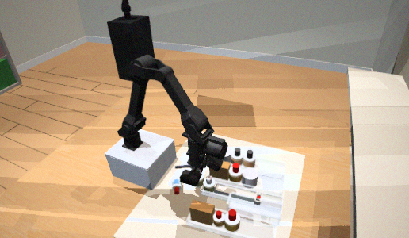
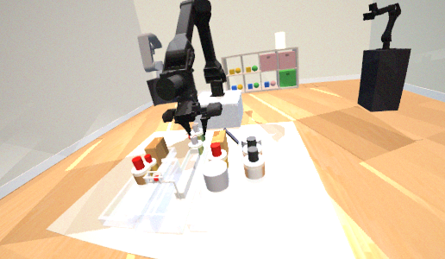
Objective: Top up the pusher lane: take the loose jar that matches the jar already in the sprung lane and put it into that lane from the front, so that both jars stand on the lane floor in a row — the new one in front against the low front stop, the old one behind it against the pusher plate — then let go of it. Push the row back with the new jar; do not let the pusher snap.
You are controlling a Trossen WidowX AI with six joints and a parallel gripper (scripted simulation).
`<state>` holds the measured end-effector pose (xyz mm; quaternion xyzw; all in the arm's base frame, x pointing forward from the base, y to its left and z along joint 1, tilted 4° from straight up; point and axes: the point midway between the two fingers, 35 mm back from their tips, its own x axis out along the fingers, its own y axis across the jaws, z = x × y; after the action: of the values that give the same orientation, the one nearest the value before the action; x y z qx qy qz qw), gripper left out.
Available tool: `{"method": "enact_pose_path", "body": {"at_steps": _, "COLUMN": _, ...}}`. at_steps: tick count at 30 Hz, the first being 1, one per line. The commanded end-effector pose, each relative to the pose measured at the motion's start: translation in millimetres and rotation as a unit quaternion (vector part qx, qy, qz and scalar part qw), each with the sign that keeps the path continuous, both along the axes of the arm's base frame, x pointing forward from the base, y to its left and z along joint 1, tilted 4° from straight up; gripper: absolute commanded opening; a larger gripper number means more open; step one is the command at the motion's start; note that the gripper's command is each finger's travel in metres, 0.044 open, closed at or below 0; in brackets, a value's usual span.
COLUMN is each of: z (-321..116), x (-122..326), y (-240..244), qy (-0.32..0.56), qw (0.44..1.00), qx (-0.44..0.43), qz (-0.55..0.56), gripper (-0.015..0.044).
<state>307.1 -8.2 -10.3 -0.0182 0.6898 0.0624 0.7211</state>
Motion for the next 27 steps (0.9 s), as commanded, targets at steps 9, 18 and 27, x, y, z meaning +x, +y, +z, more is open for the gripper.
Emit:
{"method": "enact_pose_path", "body": {"at_steps": 9, "z": 3.3, "x": 12.3, "y": 1.3, "qy": -0.014, "qw": 1.000, "qx": 0.001, "qz": 0.000, "gripper": 0.0000}}
{"method": "enact_pose_path", "body": {"at_steps": 18, "z": 3.7, "x": 15.5, "y": 1.6, "qy": -0.014, "qw": 1.000, "qx": 0.001, "qz": 0.000, "gripper": 0.0000}}
{"method": "enact_pose_path", "body": {"at_steps": 27, "z": 4.2, "x": 18.7, "y": 2.0, "qy": -0.014, "qw": 1.000, "qx": 0.001, "qz": 0.000, "gripper": 0.0000}}
